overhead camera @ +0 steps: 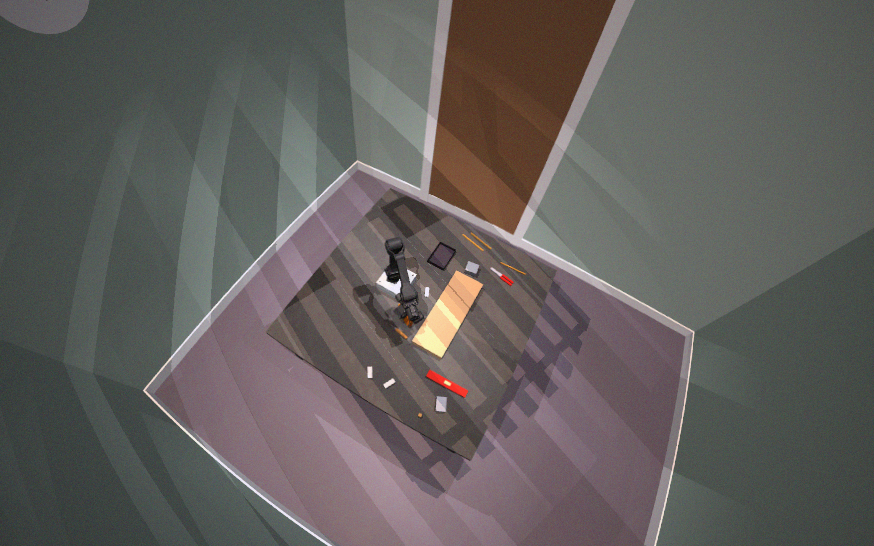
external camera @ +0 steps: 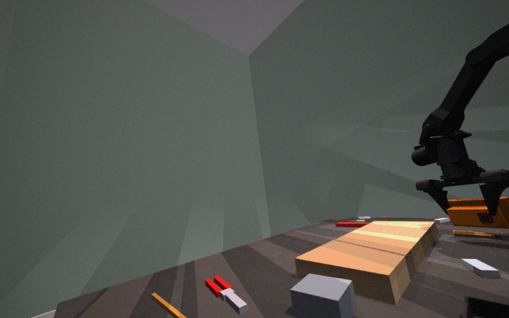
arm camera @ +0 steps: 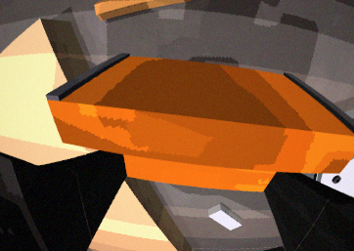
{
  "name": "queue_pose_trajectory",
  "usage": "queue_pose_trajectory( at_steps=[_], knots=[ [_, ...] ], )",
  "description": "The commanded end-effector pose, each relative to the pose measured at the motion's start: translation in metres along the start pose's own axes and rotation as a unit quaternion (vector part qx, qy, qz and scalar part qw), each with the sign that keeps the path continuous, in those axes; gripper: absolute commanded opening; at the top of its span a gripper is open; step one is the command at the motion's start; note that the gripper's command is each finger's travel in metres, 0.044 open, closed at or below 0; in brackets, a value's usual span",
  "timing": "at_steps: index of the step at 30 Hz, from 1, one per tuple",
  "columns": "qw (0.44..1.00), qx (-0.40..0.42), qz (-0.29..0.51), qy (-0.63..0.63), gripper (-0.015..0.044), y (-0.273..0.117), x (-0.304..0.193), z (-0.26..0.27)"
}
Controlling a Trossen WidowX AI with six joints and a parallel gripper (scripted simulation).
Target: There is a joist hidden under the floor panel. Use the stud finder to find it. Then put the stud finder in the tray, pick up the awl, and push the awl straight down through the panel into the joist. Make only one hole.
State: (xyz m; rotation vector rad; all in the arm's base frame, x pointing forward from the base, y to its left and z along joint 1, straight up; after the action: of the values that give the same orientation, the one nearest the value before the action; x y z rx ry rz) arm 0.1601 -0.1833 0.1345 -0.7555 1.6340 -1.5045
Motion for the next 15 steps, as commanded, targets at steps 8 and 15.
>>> queue_pose_trajectory(
  at_steps=[8,15],
  knots=[
    [1.0,0.006,0.03,-0.003,0.0,-0.002,0.007,0.001],
    [0.998,0.005,0.058,-0.004,0.0,-0.001,0.014,0.001]
  ],
)
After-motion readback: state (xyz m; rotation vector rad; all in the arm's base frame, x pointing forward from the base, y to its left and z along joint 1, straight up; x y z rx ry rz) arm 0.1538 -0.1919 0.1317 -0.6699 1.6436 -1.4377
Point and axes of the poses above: the point midway between the two fingers, 35 mm back from their tips, its own y axis out along the fingers, its own z axis across the jaws, x = y × z, the point moved 9 cm from there along -y, back along the fingers, and after that the axes turned 3 degrees about -y, right-handed, at the moved point
